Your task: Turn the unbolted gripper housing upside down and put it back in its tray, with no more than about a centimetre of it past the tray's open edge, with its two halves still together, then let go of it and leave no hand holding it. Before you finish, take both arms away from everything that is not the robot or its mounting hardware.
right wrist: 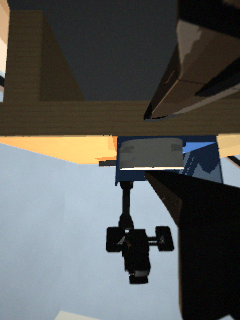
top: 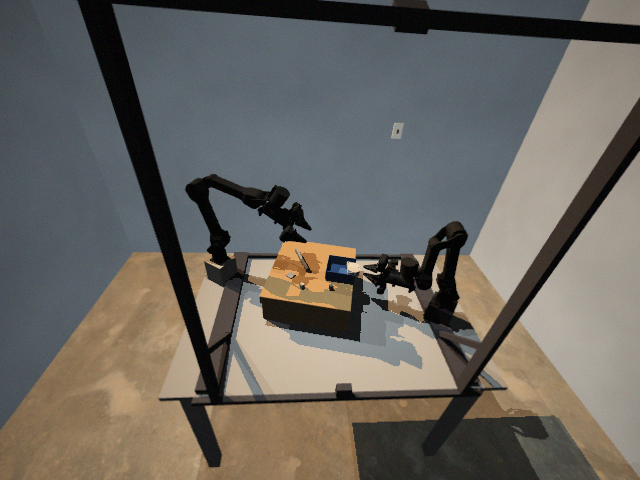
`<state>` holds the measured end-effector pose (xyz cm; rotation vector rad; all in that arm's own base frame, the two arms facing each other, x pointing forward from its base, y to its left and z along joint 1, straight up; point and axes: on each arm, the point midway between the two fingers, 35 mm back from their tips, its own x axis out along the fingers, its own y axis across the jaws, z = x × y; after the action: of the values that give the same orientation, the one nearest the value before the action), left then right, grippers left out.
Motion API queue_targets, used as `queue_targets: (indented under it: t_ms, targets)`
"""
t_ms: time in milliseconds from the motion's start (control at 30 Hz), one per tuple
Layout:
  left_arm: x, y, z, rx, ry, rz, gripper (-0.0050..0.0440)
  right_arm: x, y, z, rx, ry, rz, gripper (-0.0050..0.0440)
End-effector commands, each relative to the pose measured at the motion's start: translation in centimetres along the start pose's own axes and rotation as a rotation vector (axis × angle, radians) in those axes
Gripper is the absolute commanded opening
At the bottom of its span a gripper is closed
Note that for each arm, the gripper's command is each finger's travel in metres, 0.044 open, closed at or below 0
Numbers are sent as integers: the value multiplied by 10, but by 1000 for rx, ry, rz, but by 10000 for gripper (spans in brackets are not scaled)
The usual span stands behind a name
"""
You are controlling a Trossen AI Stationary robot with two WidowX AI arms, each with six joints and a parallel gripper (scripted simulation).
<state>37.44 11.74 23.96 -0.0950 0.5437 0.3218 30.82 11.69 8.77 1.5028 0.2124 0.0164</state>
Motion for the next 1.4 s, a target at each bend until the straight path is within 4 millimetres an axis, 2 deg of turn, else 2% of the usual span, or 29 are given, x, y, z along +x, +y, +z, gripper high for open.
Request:
queue_targets:
  t_ms: [0,167,300,400,467,867,1367]
  targets:
    - [-5,0,7,5,-24,-3,435,-12,4,-16,47,39,35,193]
    - [-5,0,7,5,-24,-3,435,-9,5,-18,53,47,38,193]
    - [-5,0,7,5,-24,-3,435,17,9,-19,53,47,39,193]
    - [-5,0,7,5,-24,-3,435,26,11,-19,53,47,40,193]
    - [-5,0,7,5,-24,-3,435,26,11,-19,53,47,40,193]
    - [-5,0,7,5,-24,-3,435,26,12,-19,53,47,40,113]
    - [-5,0,7,5,-24,-3,435,26,16,-19,55,44,44,113]
